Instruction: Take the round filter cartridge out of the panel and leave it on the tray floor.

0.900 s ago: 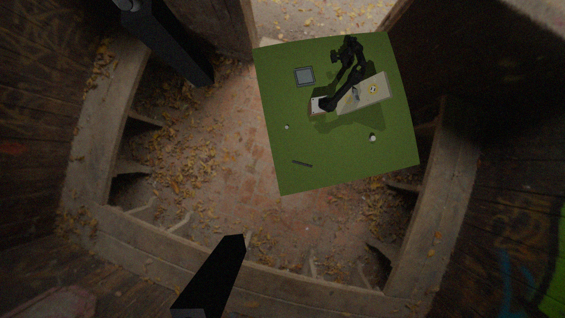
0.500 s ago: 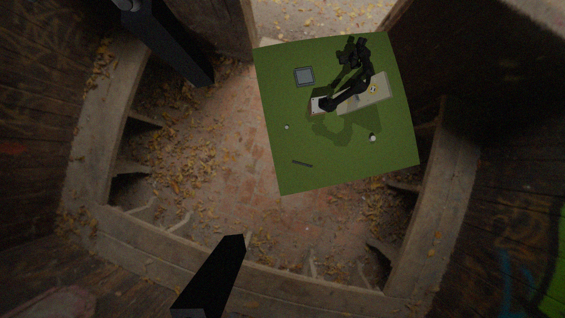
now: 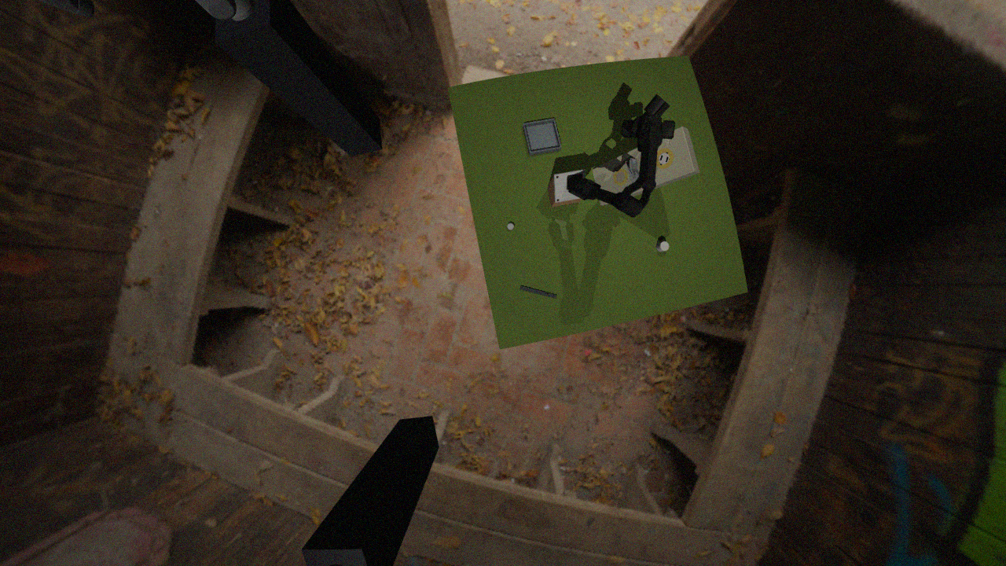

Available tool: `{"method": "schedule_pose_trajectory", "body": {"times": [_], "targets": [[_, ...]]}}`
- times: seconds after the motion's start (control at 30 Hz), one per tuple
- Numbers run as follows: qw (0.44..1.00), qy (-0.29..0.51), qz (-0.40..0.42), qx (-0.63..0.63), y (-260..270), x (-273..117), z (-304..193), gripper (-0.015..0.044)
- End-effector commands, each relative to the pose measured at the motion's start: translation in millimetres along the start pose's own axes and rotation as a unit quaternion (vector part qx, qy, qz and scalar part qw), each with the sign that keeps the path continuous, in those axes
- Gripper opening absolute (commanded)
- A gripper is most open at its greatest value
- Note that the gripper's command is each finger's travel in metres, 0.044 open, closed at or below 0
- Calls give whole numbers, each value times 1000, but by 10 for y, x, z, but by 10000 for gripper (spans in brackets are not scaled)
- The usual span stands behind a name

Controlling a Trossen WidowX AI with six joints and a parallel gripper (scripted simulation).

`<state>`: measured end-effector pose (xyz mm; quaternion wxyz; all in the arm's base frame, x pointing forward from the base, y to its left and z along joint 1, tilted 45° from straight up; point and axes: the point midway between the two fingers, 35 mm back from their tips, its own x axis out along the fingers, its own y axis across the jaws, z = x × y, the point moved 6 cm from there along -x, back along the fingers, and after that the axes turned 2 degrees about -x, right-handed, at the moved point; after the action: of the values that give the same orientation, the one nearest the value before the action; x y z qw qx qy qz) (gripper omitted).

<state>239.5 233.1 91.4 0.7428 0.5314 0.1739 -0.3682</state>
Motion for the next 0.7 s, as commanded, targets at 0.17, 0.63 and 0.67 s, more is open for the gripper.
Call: {"method": "schedule_pose_trajectory", "body": {"times": [0.17,0.63,0.67], "targets": [[986,-16,141,87,87,-355,832,95],[984,-18,150,95,91,-338,890,95],[984,-18,149,95,95,-323,888,95]]}}
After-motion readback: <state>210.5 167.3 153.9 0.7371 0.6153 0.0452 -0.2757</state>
